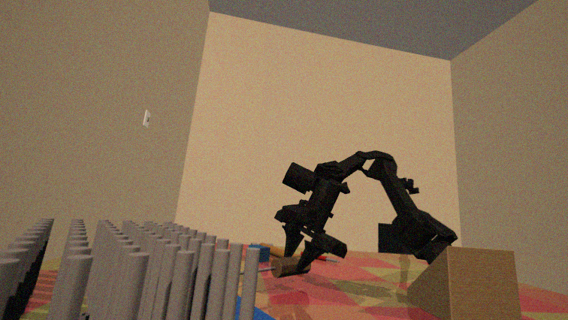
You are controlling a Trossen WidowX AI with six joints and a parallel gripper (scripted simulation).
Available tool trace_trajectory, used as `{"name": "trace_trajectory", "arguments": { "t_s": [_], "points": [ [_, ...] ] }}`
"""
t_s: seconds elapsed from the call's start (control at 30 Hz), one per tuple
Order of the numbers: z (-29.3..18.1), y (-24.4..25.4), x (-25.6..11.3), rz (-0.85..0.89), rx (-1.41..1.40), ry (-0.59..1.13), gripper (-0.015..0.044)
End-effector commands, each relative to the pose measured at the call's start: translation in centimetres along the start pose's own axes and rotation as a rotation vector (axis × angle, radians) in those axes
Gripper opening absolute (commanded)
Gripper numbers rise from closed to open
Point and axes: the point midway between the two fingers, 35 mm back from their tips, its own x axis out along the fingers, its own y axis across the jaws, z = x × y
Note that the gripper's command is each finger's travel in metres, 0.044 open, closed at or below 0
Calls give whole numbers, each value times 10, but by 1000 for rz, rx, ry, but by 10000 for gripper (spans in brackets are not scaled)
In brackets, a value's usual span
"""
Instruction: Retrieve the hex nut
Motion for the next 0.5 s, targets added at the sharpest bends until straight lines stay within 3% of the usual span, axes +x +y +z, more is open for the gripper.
{"name": "trace_trajectory", "arguments": {
  "t_s": [0.0, 0.47],
  "points": [
    [6, -4, -1, -6, 16, -10, 0],
    [13, -5, 1, -7, 18, -10, 0]
  ]
}}
